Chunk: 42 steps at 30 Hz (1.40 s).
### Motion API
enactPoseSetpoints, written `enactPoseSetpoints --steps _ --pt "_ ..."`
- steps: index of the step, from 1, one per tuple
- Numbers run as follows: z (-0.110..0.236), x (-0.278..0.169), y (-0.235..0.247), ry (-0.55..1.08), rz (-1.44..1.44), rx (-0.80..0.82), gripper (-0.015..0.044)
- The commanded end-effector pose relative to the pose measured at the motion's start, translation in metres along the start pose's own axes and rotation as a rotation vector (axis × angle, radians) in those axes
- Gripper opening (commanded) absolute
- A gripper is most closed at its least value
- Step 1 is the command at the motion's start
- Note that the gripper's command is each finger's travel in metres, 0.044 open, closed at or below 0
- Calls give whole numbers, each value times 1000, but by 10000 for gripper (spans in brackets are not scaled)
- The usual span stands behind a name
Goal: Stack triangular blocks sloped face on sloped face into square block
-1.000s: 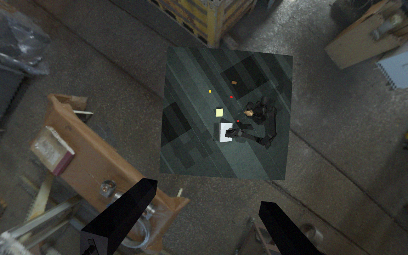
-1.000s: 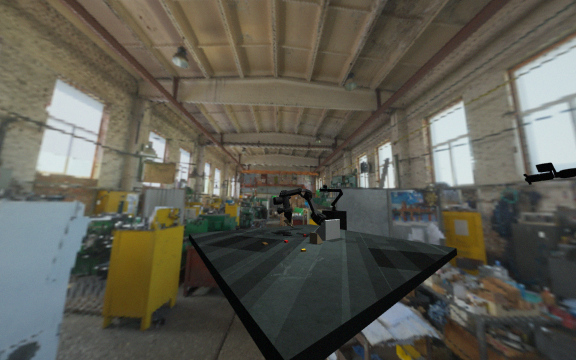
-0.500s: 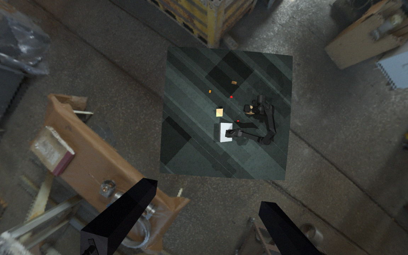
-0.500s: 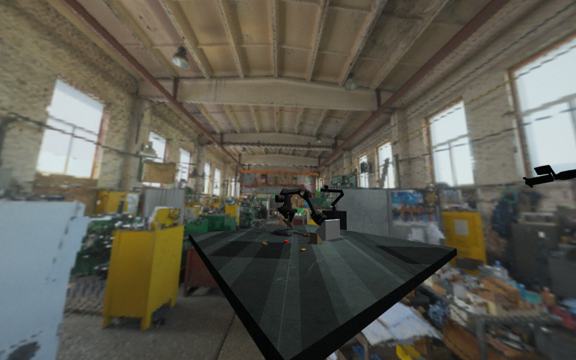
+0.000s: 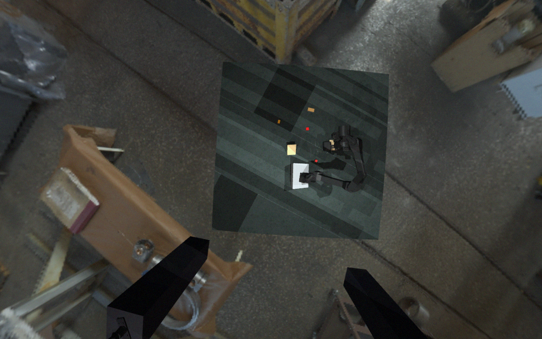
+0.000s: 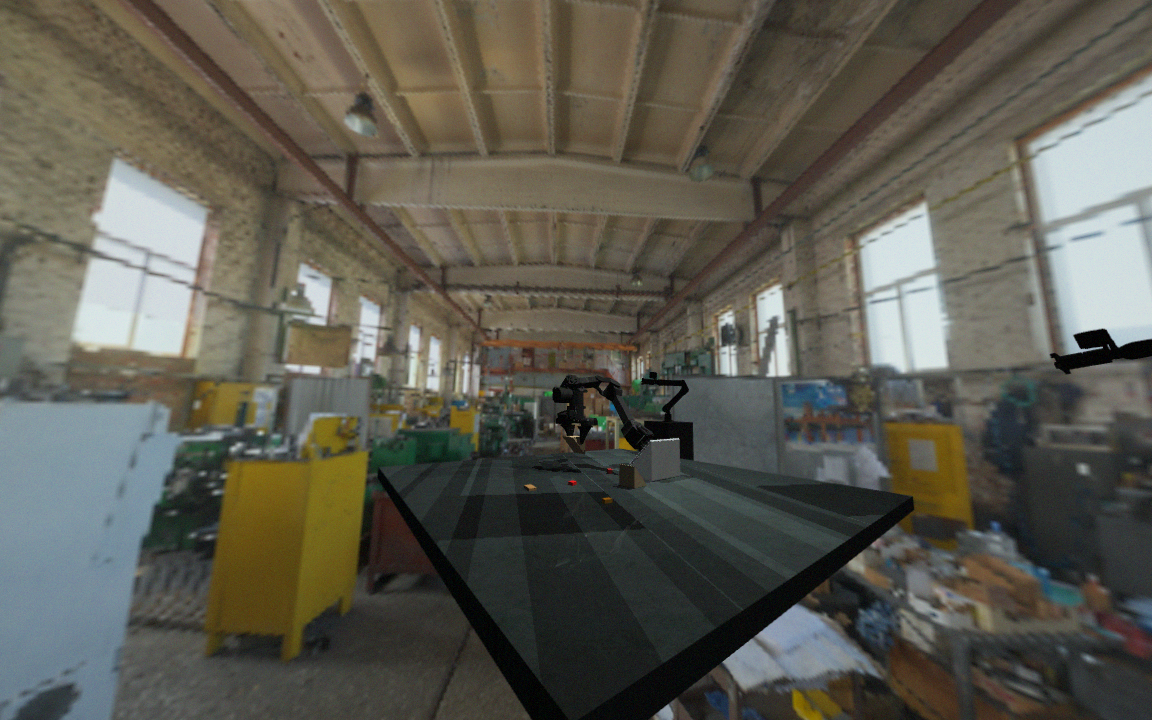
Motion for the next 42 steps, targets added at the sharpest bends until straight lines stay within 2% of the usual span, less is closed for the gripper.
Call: enactPoseSetpoints --steps 1,22,42 --pt "0 1 9 1 15 3 0" --pt "24 -4 97 -13 62 104 0" --pt "45 -46 181 9 58 114 0"
Point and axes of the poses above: the point midway between the two fingers, 35 mm back from their tips, its own z axis back along the fingers, its own y axis across the jaws, x = y × z, the point moved 8 cm from there along z, back along the fingers, and after that the axes turned 14 degrees about -z, right-handed, at the moved point
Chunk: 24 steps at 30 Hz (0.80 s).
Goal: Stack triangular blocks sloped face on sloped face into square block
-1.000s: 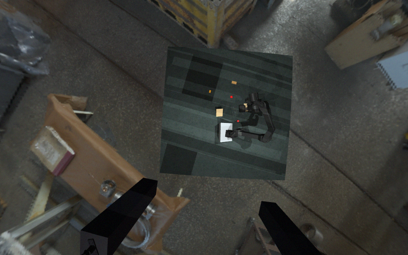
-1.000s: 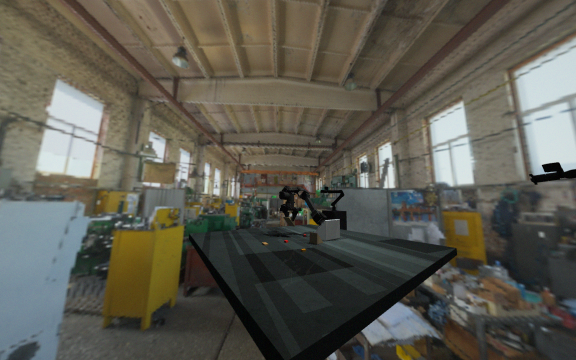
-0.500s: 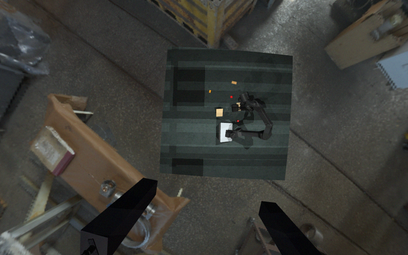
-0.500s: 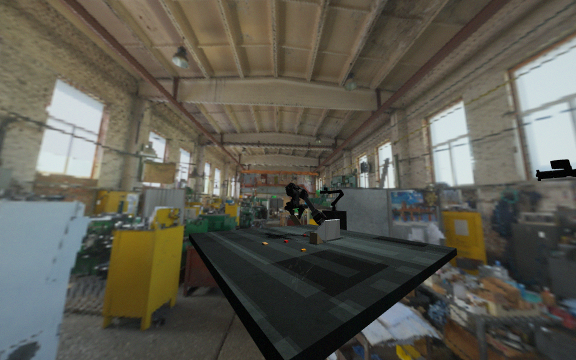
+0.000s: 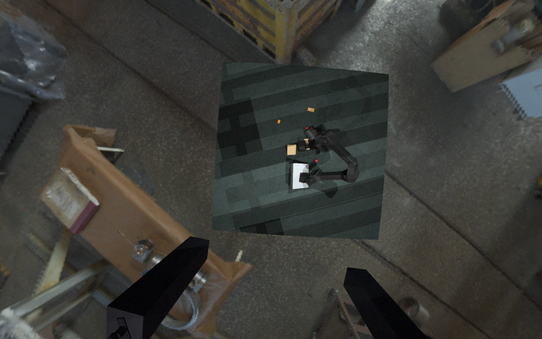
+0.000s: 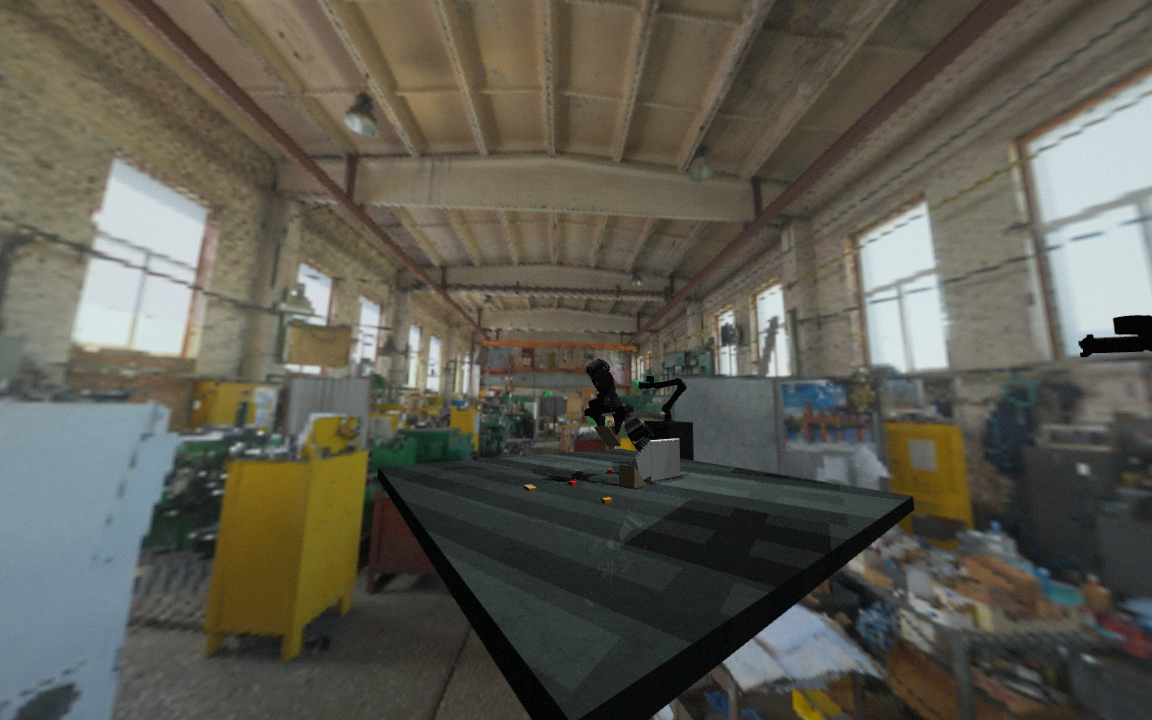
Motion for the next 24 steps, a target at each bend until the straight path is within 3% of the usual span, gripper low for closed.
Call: enactPoseSetpoints --steps 1,24 --pt "-1 -12 18 18 4 -14 0" --pt "-1 -88 96 21 -37 -119 0"
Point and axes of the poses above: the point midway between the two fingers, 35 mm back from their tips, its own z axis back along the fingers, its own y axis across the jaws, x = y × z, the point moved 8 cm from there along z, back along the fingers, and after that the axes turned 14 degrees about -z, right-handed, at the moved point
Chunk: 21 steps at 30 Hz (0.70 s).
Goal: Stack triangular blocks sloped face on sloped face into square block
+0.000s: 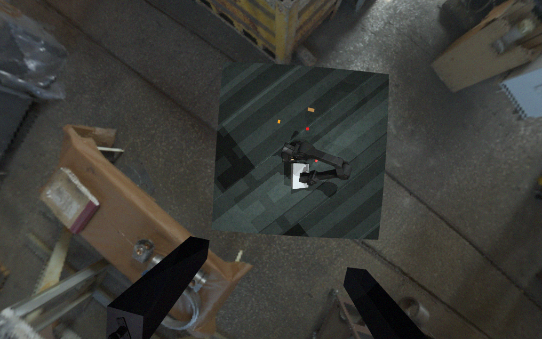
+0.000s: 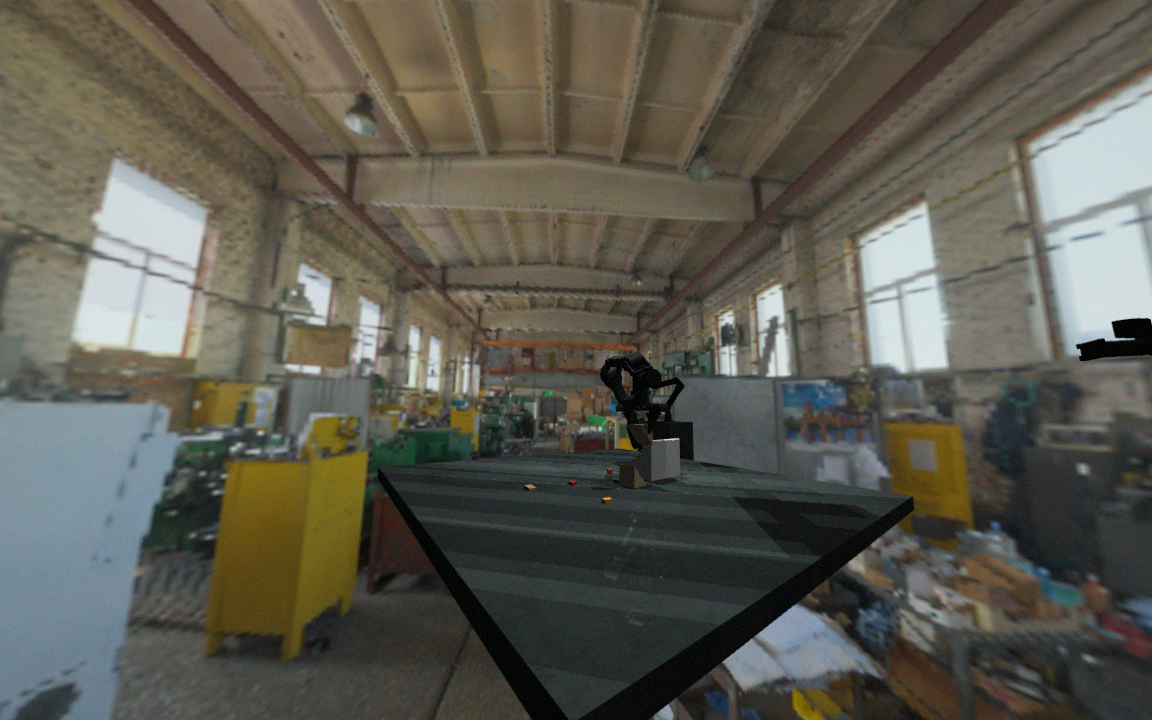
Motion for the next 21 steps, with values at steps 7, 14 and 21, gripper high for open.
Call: enactPoseSetpoints --steps 7,14,21 --pt "-21 2 9 3 -7 -20 0" --pt "-52 15 11 2 -8 -20 0" --pt "-76 23 10 1 -10 -23 0"
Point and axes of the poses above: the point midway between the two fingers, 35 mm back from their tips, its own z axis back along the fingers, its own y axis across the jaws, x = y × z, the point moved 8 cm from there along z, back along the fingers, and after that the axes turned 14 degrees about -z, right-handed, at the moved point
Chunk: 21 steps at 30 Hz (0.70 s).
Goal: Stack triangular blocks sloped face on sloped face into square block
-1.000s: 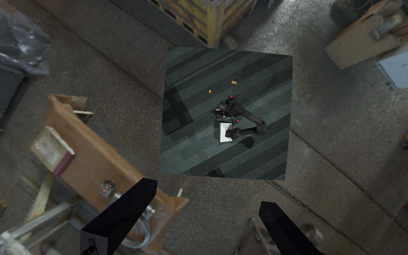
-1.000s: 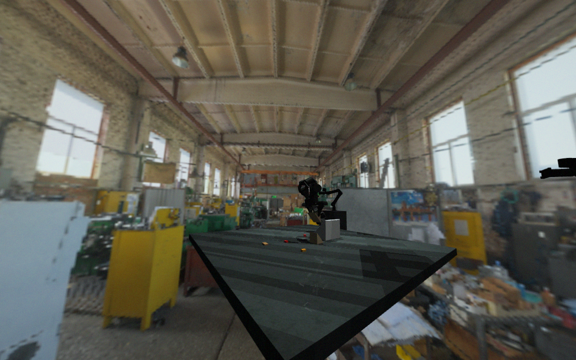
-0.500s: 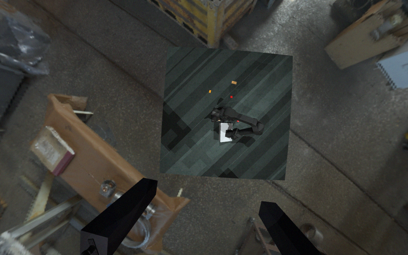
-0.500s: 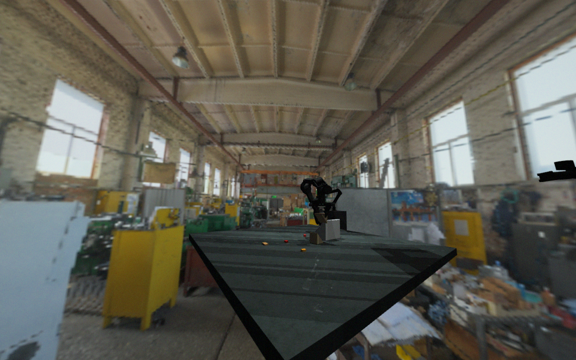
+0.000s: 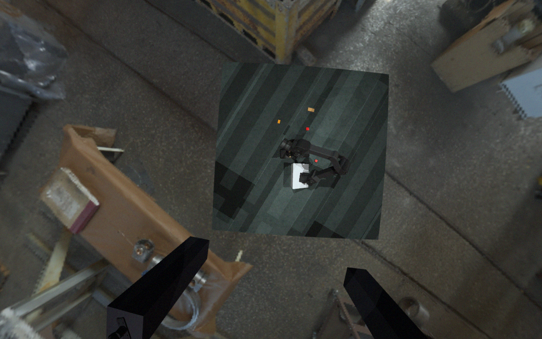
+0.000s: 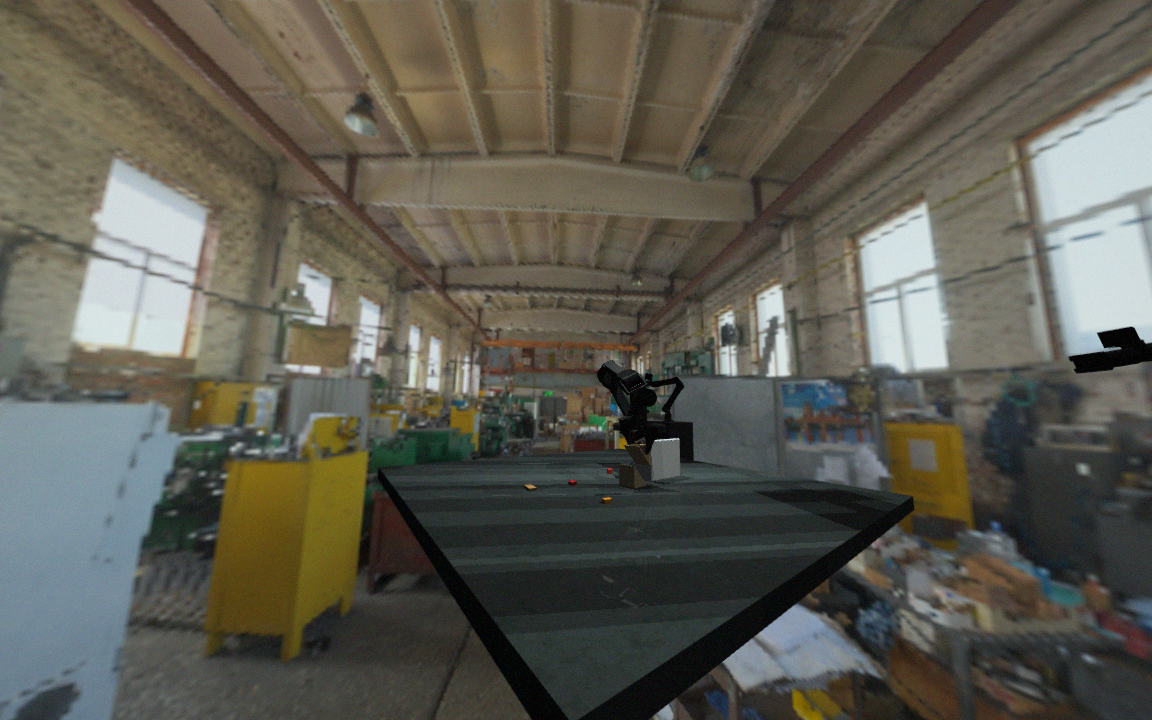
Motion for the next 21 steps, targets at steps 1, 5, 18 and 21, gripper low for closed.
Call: enactPoseSetpoints --steps 1,5,18,21 --pt "-10 1 0 -3 10 -11 0" --pt "-19 5 1 -3 10 -10 0" --pt "-37 10 3 -3 8 -14 0" --pt "-37 10 3 -3 8 -14 0"
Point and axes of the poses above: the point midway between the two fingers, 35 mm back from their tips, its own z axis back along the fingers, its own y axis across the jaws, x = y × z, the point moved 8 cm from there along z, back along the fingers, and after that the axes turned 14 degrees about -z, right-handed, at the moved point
